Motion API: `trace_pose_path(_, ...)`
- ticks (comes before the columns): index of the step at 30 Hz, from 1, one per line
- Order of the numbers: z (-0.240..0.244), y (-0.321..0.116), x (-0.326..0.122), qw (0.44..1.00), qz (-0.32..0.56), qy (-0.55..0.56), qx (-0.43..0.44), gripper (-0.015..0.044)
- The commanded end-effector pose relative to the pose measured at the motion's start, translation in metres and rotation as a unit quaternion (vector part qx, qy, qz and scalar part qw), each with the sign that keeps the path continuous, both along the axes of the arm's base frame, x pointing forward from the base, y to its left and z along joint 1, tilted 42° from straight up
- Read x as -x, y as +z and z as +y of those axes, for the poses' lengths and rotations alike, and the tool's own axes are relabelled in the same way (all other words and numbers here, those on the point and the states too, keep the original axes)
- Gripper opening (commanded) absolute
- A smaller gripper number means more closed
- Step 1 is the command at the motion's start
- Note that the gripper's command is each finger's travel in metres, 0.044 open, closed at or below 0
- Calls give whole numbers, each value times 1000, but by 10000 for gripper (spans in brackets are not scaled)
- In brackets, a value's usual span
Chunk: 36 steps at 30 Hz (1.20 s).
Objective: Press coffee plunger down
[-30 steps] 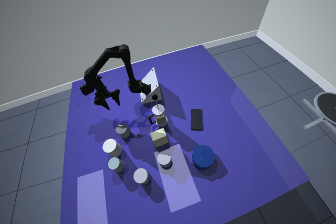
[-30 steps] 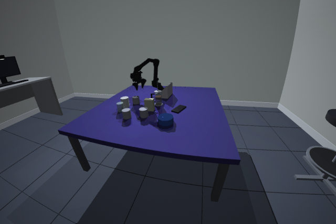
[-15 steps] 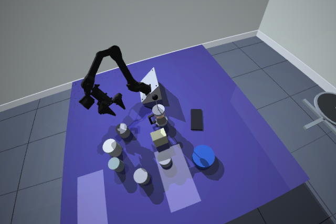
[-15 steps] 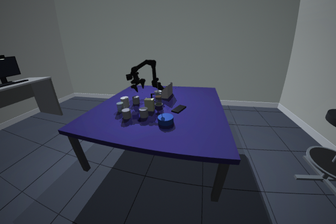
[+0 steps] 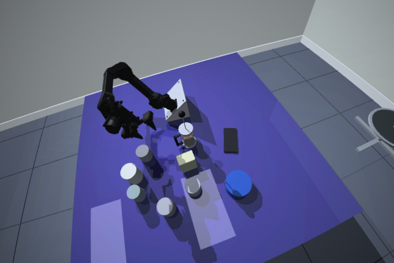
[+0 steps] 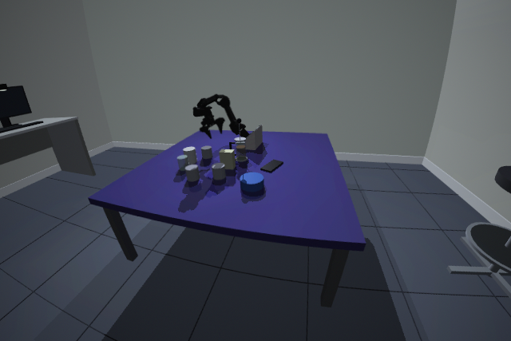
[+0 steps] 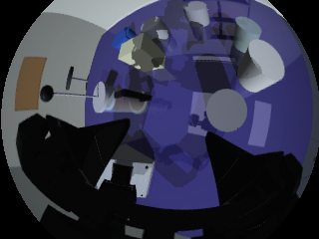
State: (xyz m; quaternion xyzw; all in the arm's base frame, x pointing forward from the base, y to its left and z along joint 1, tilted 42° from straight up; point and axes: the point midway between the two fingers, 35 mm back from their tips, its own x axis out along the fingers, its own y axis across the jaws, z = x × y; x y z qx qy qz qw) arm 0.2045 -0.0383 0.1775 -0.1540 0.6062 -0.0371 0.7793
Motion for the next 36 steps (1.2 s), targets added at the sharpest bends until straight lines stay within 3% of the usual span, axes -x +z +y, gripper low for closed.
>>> trace_pose_path(1,25,-1,-11,999,-4,7,34,440)
trace_pose_path(9,79,3,-24,994,-62,26,89,440)
trace_pose_path(18,171,12,-19,976,-190,80,71,440)
trace_pose_path(22,181,12,-16,972,-205,90,77,440)
trace_pose_path(36,263,11,57,906,-322,244,126,440)
